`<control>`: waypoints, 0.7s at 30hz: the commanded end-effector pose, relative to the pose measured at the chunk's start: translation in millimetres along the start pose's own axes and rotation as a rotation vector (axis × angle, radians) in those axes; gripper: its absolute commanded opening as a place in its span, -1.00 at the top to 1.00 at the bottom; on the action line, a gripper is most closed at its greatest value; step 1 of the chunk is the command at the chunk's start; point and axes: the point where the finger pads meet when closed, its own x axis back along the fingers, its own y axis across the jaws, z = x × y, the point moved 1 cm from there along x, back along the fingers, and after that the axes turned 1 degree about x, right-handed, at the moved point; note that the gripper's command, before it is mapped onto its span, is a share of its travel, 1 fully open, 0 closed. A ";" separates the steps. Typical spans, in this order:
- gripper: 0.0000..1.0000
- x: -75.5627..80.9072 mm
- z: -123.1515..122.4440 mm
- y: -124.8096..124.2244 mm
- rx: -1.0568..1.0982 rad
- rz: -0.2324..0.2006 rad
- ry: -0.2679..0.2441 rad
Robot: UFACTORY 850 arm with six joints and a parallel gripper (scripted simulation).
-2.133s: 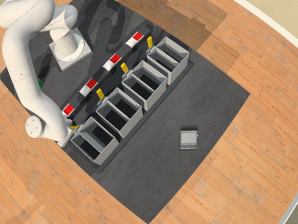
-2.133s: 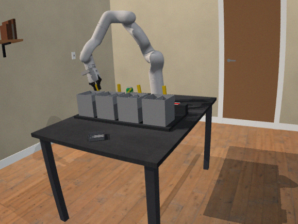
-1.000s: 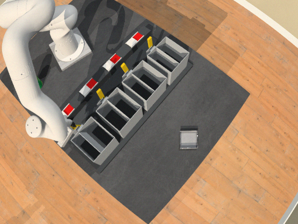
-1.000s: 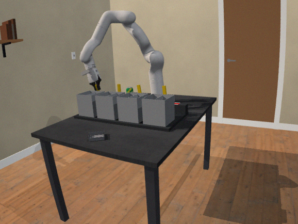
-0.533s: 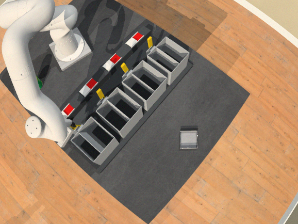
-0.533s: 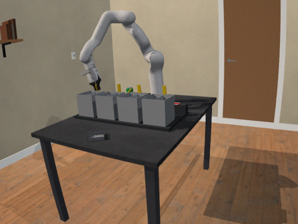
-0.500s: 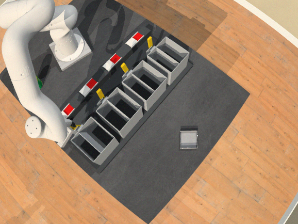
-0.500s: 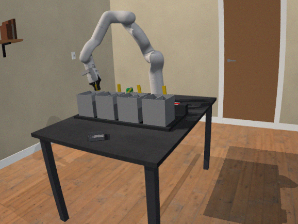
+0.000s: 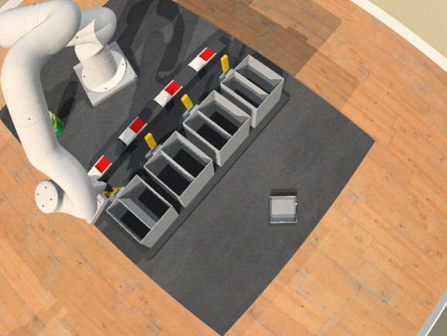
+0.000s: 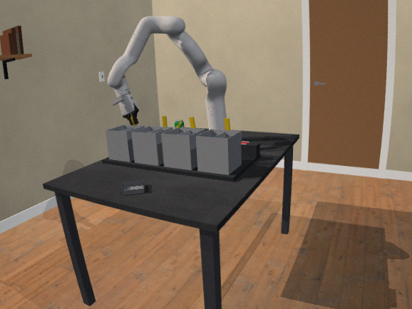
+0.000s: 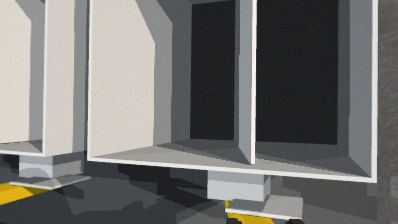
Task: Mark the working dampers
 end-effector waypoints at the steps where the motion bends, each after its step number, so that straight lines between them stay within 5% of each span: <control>1: 0.62 0.8 0.5 3.0 0.000 0.023 0.002; 21: 0.62 -0.8 0.2 19.1 0.000 0.170 0.004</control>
